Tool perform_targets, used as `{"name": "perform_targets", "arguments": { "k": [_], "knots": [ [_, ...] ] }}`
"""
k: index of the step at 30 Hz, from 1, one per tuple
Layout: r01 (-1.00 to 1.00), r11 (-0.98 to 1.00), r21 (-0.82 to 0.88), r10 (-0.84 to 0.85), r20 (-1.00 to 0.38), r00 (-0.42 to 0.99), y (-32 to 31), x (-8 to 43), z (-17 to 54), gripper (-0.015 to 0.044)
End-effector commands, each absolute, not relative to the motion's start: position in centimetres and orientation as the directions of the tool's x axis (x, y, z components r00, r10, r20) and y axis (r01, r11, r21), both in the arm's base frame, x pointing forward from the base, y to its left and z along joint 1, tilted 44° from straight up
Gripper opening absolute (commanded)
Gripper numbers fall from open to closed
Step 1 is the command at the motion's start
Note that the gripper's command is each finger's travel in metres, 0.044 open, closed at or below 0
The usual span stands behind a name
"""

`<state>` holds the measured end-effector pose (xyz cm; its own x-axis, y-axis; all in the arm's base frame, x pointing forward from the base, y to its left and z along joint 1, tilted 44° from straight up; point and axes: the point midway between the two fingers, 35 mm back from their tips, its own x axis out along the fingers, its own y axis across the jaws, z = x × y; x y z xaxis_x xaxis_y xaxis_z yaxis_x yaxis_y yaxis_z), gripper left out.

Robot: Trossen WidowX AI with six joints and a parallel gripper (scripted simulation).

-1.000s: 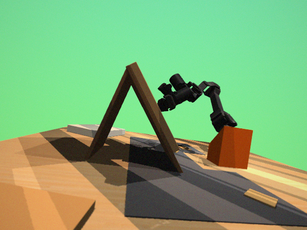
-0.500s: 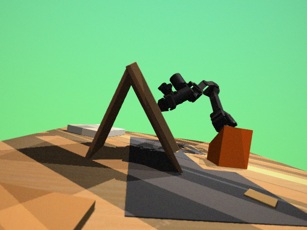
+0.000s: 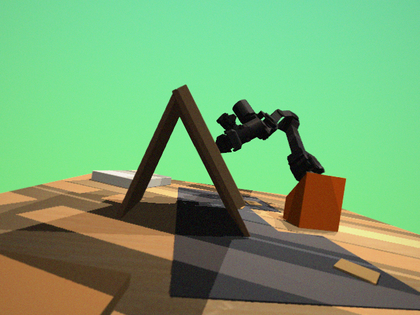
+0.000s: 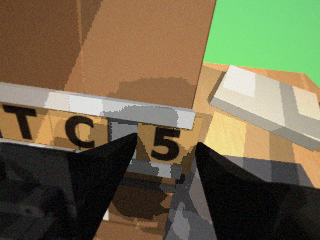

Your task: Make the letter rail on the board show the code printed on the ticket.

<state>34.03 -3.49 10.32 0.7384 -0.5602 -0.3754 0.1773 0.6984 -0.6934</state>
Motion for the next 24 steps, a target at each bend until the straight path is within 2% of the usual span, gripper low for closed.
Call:
{"name": "perform_targets", "arguments": {
  "k": [1,24],
  "knots": [
    [0.184,0.699,-0.691,-0.564,-0.373,0.737,-3.41,34.06,10.25,0.0],
    [0.185,0.699,-0.691,-0.564,-0.374,0.737,-2.43,34.45,9.48,0.0]
  ]
}}
